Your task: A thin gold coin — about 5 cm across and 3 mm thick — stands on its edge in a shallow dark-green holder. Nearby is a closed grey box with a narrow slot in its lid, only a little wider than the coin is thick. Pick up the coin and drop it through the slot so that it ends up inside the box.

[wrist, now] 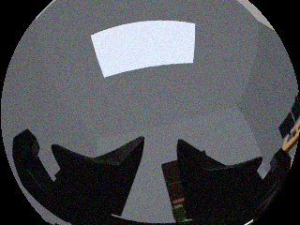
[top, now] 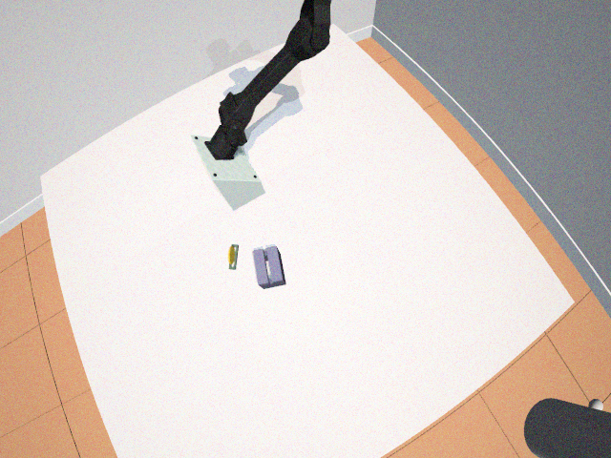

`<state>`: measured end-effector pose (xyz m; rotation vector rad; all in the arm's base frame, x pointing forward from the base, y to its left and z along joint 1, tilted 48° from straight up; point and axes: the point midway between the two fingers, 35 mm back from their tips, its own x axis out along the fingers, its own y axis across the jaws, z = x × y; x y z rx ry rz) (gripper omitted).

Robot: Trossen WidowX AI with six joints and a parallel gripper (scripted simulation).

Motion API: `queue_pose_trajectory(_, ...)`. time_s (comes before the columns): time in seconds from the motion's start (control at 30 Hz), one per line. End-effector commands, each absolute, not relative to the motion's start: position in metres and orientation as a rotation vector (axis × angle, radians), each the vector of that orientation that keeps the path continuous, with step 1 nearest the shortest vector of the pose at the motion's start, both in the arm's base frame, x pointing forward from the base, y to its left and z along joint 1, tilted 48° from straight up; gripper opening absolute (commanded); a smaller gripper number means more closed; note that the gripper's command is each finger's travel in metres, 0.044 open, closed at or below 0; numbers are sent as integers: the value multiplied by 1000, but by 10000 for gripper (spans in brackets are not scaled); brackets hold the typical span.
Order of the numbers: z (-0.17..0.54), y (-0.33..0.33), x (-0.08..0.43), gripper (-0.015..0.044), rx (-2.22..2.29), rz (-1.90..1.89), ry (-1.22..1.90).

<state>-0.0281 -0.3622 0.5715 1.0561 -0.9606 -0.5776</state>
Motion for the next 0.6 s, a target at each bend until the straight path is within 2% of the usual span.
queue_pose_trajectory(0.0,530,-399,-13,161,1142,-615,-907)
queue_pose_trajectory(0.17,486,-430,13,161,1216,-652,-821)
queue_pose_trajectory(0.57,320,-477,107,161,1385,-779,-397)
